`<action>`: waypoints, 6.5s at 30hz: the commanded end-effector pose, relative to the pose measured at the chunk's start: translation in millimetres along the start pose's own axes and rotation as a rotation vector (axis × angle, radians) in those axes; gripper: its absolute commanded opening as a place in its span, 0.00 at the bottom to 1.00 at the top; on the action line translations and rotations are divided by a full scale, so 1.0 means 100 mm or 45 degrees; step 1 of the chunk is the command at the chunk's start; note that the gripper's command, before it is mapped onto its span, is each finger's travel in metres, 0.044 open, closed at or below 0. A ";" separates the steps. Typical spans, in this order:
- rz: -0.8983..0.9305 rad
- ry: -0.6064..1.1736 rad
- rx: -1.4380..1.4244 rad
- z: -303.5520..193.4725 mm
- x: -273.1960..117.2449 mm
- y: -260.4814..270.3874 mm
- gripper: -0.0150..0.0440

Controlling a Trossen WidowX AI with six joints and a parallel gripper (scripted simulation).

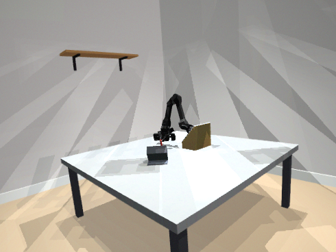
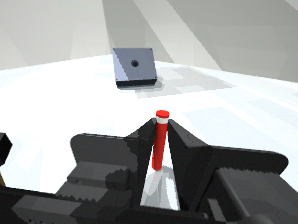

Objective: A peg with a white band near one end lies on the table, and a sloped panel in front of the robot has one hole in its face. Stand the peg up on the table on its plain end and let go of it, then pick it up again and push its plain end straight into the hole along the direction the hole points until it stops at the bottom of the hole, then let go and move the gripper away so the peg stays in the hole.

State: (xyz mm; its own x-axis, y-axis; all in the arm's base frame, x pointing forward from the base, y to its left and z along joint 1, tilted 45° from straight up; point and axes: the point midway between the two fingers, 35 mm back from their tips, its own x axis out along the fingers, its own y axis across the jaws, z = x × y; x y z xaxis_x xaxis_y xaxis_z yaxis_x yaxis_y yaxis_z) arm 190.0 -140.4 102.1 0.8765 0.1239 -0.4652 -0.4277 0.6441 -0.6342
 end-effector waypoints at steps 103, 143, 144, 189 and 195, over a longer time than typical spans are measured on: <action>-0.001 -0.127 -0.028 -0.08 -0.04 0.06 0.47; 0.049 -0.101 -0.044 0.51 -0.09 -0.09 1.00; 0.050 -0.099 -0.045 0.60 -0.11 -0.09 1.00; 0.437 0.904 0.499 0.80 -0.10 0.37 1.00; 0.420 1.146 0.466 0.70 -0.10 0.37 1.00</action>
State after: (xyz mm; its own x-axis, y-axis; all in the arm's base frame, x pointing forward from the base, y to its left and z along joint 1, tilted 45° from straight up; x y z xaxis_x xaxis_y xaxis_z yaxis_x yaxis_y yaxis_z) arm 180.4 -61.2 126.3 0.2288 -0.1177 -0.9663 -0.4045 0.8914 -0.2043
